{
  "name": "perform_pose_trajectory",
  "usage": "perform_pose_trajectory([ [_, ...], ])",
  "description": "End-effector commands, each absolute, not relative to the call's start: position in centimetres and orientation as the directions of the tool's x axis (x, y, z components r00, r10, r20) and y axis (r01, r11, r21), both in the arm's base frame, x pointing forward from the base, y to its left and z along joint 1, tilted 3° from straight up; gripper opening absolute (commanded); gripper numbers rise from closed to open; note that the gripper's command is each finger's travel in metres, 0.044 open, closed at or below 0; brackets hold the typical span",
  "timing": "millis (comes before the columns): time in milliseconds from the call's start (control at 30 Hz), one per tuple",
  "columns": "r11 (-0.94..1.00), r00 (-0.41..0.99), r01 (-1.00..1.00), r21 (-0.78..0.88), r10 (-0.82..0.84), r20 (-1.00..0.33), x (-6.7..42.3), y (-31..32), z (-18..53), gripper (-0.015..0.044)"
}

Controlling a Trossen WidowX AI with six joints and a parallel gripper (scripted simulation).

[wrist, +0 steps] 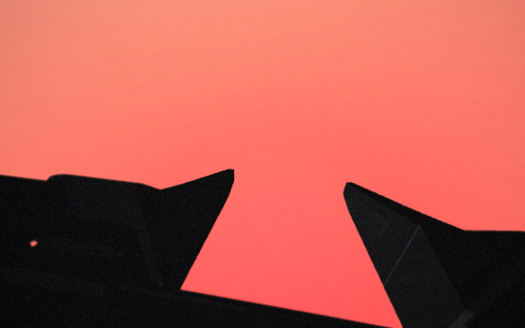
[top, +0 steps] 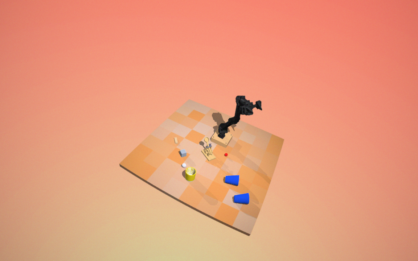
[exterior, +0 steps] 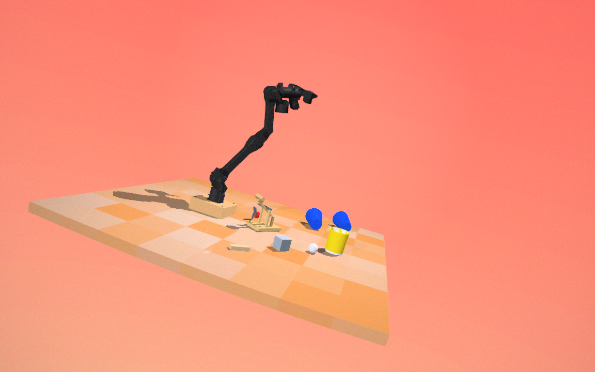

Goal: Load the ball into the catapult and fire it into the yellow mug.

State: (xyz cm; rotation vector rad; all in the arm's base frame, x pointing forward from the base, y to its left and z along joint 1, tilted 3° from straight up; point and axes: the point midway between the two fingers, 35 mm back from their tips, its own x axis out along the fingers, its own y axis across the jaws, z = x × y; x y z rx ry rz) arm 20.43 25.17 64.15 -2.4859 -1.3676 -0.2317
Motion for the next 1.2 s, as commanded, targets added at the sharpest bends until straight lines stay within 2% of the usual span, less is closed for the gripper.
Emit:
perform_pose_trajectory([
  [0, -0.504, 0.534, 0.845, -0.177, 0.797, 0.283, 20.3, 25.1, 64.3, 0.0426],
  [200, -0.457, 0.483, 0.873, -0.171, 0.763, 0.43, 17.2, 23.5, 67.4, 0.044],
  [633, -0.338, 0.265, 0.94, -0.037, 0.66, 0.703, 9.1, 18.9, 73.4, 0.044],
  [1167, -0.252, 0.032, 0.965, 0.068, 0.371, 0.928, 1.5, 8.8, 77.7, 0.044],
])
